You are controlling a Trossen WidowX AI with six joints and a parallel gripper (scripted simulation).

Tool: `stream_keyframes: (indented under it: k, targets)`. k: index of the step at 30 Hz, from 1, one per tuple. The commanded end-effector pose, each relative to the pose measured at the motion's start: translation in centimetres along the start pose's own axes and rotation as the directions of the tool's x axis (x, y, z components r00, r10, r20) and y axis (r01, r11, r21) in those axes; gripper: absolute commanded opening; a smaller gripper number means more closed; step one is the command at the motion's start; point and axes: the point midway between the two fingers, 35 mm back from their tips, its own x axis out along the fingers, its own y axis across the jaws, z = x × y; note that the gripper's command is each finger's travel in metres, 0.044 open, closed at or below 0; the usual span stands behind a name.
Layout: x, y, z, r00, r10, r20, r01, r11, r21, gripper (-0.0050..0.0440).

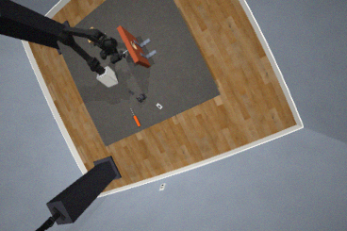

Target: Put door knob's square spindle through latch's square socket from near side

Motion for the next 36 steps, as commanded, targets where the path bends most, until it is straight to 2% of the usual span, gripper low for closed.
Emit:
stream_keyframes:
  k: [1, 36]
  targets:
    - [-0.33, 0.30, -1.15, 1.000, 0.022, -0.013, -0.022, 1.000, 0.004, 0.0000]
    - [-0.52, 0.07, -0.45, 1.000, -0.001, -0.012, 0.001, 1.000, -0.006, 0.0000]
